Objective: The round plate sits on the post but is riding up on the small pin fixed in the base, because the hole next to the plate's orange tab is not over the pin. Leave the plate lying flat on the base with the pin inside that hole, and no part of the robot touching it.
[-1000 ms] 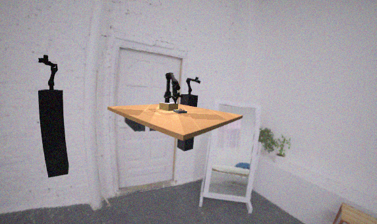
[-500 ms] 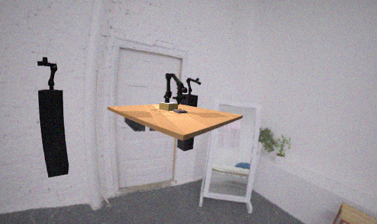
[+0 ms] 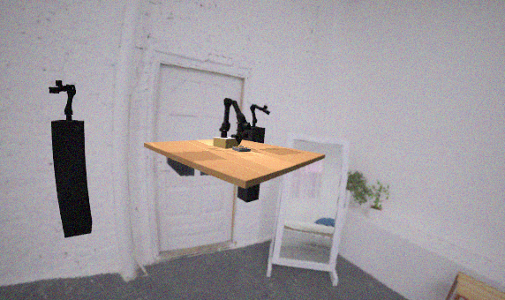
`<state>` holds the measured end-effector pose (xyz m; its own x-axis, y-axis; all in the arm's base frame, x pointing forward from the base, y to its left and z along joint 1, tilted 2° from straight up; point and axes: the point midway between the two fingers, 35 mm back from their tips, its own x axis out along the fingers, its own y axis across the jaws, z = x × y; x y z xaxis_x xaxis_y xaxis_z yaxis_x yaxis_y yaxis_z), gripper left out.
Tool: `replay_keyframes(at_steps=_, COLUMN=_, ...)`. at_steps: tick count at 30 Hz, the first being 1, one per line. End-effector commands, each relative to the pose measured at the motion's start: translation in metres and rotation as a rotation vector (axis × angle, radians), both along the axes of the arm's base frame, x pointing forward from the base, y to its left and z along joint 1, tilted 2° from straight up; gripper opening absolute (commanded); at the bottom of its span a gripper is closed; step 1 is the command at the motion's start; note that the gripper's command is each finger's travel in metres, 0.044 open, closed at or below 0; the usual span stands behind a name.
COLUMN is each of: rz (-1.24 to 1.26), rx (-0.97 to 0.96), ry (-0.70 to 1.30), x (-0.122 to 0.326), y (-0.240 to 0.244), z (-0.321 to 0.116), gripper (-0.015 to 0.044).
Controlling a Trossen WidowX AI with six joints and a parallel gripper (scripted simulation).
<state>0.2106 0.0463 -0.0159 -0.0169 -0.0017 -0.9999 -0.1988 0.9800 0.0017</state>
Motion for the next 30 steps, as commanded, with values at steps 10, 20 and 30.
replay_keyframes(at_steps=10, rz=0.003, rx=0.000, ry=-0.010, x=0.007, y=0.012, z=-0.003, gripper=0.0000)
replay_keyframes(at_steps=20, rz=0.003, rx=0.001, ry=-0.010, x=0.013, y=0.025, z=-0.003, gripper=0.0000)
replay_keyframes(at_steps=30, rz=0.003, rx=0.002, ry=-0.011, x=0.023, y=0.033, z=-0.003, gripper=0.0000)
